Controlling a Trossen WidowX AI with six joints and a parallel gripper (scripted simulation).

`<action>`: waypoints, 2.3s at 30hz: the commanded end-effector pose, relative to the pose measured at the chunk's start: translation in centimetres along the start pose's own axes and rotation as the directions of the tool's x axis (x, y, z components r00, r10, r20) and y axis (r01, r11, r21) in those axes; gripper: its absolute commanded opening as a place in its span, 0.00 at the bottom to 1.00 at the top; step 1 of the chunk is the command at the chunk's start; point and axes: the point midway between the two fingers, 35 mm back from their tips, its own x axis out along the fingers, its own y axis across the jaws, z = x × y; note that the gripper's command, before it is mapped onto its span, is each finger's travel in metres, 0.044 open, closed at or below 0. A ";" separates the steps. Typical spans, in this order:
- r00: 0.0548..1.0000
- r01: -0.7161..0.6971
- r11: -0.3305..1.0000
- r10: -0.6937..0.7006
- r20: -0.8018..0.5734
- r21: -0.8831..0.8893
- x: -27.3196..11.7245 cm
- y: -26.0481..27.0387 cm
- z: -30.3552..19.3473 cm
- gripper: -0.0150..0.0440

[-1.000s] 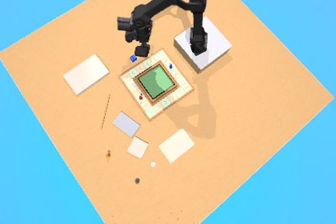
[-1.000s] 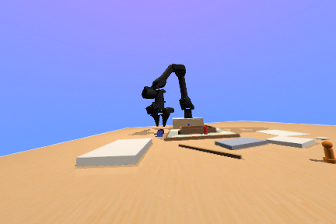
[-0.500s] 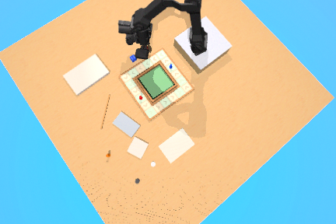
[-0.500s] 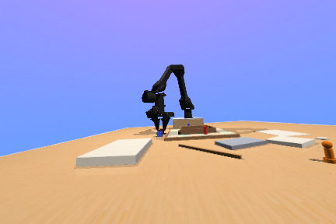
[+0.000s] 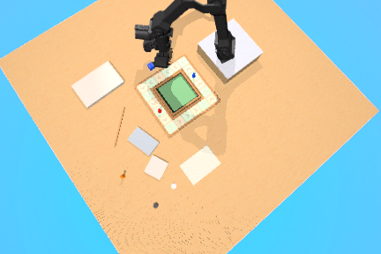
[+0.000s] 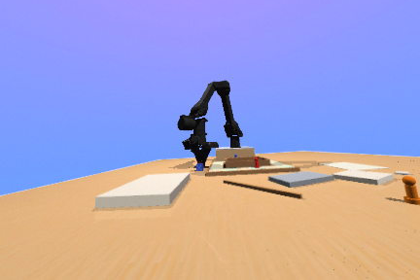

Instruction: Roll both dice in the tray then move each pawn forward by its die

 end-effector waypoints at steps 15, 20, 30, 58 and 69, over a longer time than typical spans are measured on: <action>1.000 0.005 1.000 -0.005 0.002 0.000 -7.4 0.3 0.9 0.25; 1.000 0.005 1.000 -0.005 0.002 0.000 -11.1 0.5 0.5 0.25; 1.000 0.005 1.000 -0.005 0.002 -0.027 -12.1 1.3 0.2 0.25; 1.000 -0.006 0.858 0.006 -0.002 -0.513 -9.3 13.7 -4.2 0.25; 1.000 -0.012 0.738 0.012 -0.006 -0.674 -8.3 17.7 -7.6 0.25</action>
